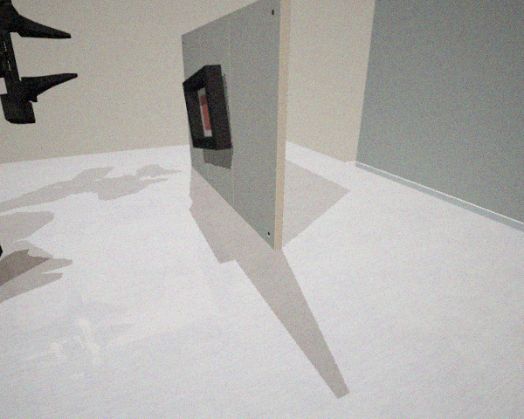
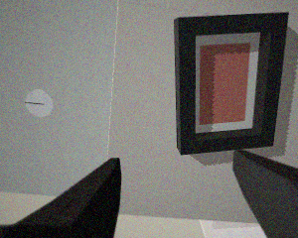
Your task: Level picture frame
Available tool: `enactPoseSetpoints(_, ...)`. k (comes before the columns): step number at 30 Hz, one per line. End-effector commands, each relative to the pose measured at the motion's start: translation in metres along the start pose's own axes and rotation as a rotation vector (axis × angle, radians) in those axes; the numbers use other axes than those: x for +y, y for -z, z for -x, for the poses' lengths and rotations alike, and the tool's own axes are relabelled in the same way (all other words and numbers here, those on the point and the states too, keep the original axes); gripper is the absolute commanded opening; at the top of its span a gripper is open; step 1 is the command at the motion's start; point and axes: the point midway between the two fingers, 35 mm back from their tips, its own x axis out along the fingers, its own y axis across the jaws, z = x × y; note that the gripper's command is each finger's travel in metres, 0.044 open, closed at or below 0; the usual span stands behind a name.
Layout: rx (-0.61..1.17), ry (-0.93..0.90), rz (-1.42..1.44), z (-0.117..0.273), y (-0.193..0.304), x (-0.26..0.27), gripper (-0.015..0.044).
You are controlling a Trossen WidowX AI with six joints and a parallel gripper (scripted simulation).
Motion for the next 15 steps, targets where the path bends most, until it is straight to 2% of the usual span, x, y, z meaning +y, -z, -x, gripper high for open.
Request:
enactPoseSetpoints(1, -0.005, -0.003, 0.005, 0.0, -0.001, 0.0, 0.026)
enactPoseSetpoints(5, 0.0, -0.001, 0.0, -0.007, 0.004, -0.001, 0.026)
enactPoseSetpoints(15, -0.002, -0.004, 0.003, -0.055, 0.015, -0.022, 0.026)
